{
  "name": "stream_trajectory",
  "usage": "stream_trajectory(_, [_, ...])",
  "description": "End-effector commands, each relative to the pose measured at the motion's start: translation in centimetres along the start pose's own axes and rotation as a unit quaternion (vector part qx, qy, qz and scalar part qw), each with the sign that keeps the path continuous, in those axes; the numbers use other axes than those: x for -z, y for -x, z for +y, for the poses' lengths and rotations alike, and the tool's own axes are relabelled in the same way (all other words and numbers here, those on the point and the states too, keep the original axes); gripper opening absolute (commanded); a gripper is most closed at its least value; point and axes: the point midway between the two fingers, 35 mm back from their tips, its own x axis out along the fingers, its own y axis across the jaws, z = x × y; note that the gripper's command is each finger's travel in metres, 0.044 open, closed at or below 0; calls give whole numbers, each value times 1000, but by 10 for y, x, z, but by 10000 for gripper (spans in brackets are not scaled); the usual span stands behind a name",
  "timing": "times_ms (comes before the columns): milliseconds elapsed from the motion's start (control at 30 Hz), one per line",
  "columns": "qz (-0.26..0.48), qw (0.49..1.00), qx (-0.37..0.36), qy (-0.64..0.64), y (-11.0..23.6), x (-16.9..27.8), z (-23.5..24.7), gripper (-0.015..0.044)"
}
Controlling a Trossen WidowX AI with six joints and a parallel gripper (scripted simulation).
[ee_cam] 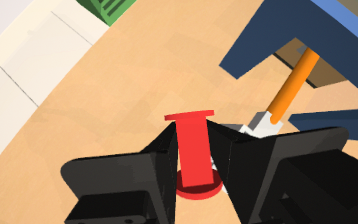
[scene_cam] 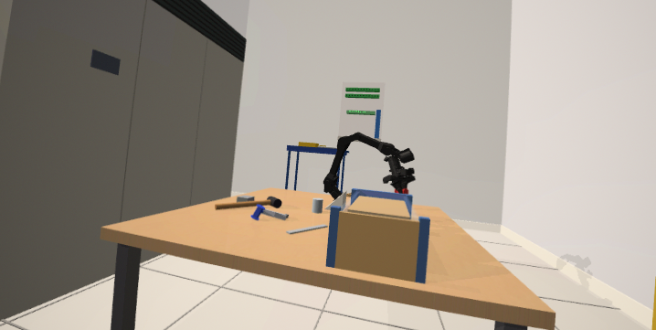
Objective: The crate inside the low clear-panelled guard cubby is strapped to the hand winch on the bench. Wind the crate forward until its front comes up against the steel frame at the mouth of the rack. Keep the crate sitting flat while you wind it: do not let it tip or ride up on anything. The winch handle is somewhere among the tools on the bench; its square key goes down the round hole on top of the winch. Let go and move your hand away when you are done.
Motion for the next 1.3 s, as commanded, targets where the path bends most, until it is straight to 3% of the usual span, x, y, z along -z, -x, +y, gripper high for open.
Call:
stream_trajectory(0, [16,1000,-4,17,4,18,10,0])
stream_trajectory(1267, [17,1000,-5,18,21,53,20,0])
